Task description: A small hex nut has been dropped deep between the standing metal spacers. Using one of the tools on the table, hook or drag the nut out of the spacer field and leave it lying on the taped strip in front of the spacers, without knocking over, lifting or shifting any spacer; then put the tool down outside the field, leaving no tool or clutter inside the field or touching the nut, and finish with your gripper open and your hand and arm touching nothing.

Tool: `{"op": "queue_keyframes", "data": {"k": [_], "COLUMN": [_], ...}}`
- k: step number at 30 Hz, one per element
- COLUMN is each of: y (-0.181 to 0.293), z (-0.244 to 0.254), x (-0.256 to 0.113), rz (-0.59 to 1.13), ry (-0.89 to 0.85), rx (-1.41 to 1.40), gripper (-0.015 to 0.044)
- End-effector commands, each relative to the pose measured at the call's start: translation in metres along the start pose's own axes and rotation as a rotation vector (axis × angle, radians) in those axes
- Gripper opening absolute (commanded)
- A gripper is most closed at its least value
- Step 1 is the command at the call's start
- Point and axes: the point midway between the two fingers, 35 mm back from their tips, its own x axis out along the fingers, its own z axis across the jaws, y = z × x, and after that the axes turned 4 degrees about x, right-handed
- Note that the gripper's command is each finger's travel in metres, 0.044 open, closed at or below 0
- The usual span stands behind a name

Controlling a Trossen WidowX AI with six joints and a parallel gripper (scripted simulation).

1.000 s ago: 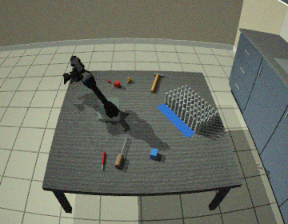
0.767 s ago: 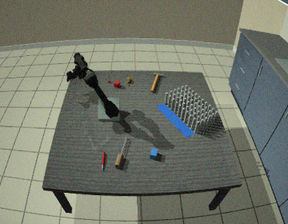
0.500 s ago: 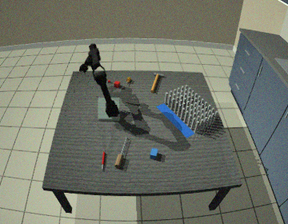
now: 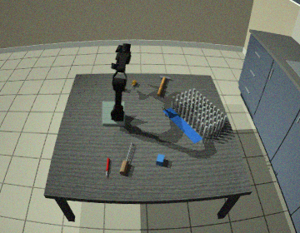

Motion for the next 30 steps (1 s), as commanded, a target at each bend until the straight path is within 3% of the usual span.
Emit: {"op": "queue_keyframes", "data": {"k": [1,9,16,23,30], "y": [-0.052,-0.158,-0.243,-0.312,-0.354], "z": [0.024,0.042,0.019,-0.04,-0.13], "x": [-0.04,-0.136,-0.228,-0.318,-0.398], "rz": [-0.109,-0.445,-0.826,-1.222,-1.556], "ry": [-0.153,-0.37,-0.41,-0.281,0.015], "rx": [-0.138,-0.378,-0.518,-0.576,-0.542], "gripper": [0.044,0.044,0.044,0.044,0.044]}}
